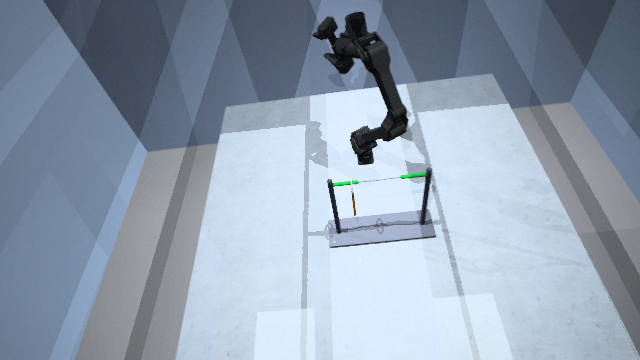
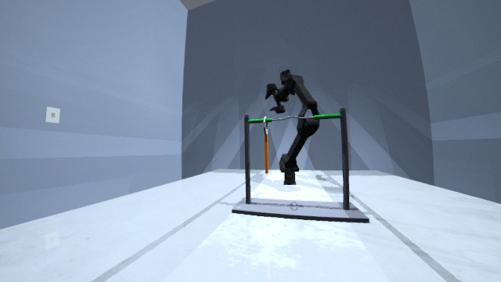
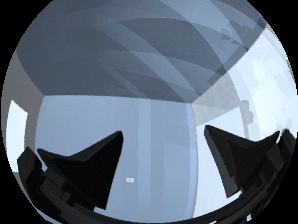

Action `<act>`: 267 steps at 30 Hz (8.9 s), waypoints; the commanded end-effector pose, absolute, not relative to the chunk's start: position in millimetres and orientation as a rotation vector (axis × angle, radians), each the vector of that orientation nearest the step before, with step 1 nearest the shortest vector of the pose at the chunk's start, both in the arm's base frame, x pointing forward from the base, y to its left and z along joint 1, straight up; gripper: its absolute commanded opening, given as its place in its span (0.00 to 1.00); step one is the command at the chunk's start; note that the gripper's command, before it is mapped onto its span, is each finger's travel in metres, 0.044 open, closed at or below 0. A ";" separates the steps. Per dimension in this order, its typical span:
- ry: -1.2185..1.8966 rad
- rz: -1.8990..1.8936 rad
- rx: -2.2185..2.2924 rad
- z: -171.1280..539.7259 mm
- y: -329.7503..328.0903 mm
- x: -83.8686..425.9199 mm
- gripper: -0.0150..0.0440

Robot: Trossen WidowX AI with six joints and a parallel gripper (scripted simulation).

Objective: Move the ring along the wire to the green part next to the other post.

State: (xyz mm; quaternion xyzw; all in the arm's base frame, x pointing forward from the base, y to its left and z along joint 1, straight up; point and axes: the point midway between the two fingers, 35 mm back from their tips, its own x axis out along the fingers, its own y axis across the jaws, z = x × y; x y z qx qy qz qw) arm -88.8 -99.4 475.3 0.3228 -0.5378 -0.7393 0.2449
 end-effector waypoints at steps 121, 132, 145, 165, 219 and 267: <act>0.163 0.009 -0.007 144.0 -67.2 285.3 0.53; 0.162 0.009 -0.007 143.3 -68.0 301.1 0.53; 0.160 0.009 -0.007 139.8 -67.6 320.5 0.53; 0.158 0.009 -0.006 130.9 -64.8 345.2 0.53; 0.157 0.003 -0.012 148.7 -63.4 345.0 0.00; 0.160 -0.022 0.024 148.9 -24.9 345.2 0.00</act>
